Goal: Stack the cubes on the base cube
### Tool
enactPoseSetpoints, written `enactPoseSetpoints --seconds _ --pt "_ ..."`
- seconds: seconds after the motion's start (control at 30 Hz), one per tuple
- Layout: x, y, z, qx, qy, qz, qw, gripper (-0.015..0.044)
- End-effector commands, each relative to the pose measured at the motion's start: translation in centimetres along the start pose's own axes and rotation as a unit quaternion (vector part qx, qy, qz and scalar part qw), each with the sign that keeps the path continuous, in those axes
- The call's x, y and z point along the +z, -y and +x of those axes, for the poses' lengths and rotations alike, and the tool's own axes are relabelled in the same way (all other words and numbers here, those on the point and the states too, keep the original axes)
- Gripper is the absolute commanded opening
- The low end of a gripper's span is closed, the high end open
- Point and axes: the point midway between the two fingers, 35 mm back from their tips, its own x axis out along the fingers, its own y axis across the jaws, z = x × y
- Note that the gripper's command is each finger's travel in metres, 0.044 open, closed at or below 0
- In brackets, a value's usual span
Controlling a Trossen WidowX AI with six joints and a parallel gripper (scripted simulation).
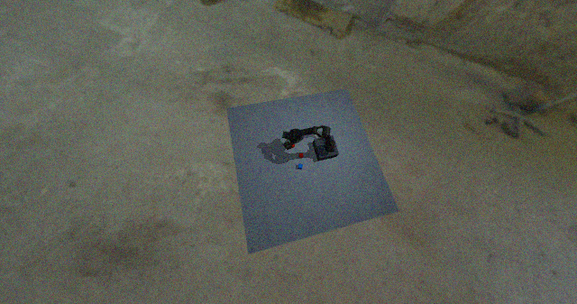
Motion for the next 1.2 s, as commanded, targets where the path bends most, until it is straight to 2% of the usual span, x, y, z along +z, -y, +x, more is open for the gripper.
enactPoseSetpoints --seconds 0.0,0.4,0.6,0.77,1.17 --pt "-0.1 0.0 0.6 0.002 -0.002 0.002 1.000 0.0265" --pt "-0.1 0.0 2.3 0.002 -0.002 0.002 1.000 0.0265" --pt "-0.1 0.0 2.3 0.002 -0.002 0.002 1.000 0.0107" --pt "-0.1 0.0 2.1 0.002 -0.002 0.002 1.000 0.0105" --pt "0.3 -0.3 -1.5 0.002 -0.001 0.002 1.000 0.0105"
